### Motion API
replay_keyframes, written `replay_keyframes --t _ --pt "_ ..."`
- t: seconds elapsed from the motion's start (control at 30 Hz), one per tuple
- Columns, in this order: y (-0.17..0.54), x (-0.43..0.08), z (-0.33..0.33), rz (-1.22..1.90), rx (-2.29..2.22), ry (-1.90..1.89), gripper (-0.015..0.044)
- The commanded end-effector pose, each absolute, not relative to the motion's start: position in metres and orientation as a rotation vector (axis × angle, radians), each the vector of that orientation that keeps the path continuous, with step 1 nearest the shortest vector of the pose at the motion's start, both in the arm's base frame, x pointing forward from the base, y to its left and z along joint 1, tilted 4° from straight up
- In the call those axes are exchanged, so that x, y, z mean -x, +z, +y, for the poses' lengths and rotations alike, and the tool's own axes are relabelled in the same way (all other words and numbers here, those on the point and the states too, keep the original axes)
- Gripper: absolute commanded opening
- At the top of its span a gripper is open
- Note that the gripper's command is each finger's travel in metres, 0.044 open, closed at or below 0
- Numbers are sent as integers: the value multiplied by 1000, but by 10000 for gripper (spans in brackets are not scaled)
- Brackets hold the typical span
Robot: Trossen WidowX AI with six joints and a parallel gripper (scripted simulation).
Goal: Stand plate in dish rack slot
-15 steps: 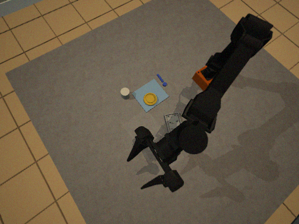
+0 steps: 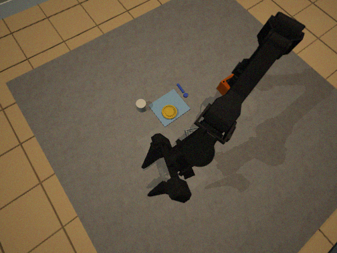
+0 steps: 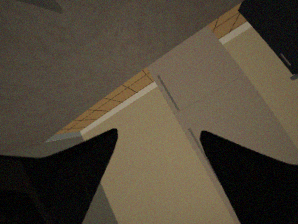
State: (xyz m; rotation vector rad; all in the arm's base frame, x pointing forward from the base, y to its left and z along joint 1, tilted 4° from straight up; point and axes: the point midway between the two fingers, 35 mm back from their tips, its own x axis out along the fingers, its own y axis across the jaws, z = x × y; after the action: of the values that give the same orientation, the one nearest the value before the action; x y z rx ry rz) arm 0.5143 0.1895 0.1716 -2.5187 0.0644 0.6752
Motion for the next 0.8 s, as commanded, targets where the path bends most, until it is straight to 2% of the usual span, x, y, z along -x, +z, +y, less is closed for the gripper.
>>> replay_keyframes --t 0.0,0.77 --pt "171 -513 179 120 2423 694 400" --pt "142 -488 102 583 1791 773 400"
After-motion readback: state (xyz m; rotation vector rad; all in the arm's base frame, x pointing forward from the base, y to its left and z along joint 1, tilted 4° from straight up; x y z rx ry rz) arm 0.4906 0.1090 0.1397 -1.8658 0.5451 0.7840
